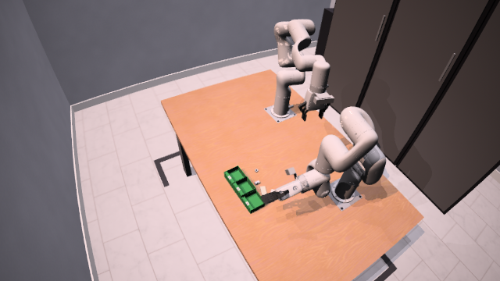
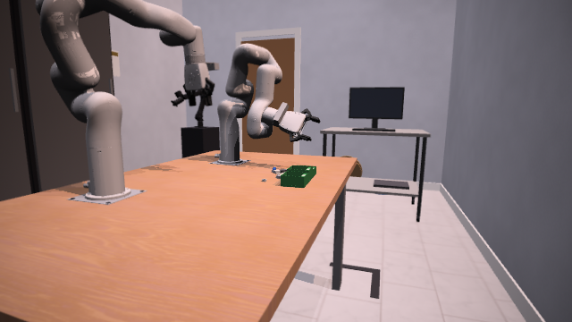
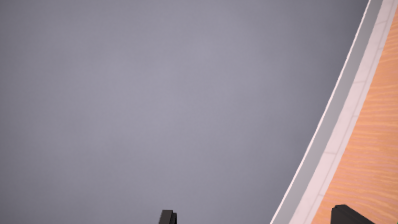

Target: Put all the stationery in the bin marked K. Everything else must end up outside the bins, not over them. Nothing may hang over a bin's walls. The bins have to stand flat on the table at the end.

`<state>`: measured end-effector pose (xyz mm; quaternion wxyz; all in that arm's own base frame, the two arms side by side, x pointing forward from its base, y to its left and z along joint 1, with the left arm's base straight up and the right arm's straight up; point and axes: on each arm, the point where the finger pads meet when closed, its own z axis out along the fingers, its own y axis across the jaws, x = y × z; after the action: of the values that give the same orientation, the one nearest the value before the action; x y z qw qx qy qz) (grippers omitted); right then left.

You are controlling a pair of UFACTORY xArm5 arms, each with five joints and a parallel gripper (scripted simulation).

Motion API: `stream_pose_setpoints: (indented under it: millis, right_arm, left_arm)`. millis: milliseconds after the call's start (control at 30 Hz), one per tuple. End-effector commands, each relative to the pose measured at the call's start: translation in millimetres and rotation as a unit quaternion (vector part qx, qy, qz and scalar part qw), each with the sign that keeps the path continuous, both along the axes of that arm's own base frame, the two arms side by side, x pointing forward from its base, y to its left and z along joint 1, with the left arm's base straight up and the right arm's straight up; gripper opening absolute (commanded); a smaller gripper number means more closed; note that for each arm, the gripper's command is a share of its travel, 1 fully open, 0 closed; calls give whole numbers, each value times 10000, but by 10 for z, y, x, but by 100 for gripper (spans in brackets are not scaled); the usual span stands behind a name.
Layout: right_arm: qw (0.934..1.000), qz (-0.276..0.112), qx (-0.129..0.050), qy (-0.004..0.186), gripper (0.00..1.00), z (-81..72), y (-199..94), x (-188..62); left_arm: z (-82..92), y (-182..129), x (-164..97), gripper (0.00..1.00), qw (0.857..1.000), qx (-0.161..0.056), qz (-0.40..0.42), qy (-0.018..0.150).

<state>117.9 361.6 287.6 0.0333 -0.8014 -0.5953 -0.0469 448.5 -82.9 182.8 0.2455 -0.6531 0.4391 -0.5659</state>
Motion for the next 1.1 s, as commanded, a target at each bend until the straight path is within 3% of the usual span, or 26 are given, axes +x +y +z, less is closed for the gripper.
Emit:
stream_pose_setpoints:
  millis: [0, 600, 1067]
  right_arm:
    - [9999, -22, -95, 34, 100, 34, -51, -16]
    - [9991, -82, -399, 137, 100, 91, -211, -69]
    - [9985, -103, -508, 172, 100, 114, -271, -88]
  left_arm:
    - [9, -1, 3, 100, 10000, -2, 0, -12]
    - [9, -1, 3, 100, 10000, -2, 0, -12]
    - [9, -1, 3, 100, 10000, -2, 0, -12]
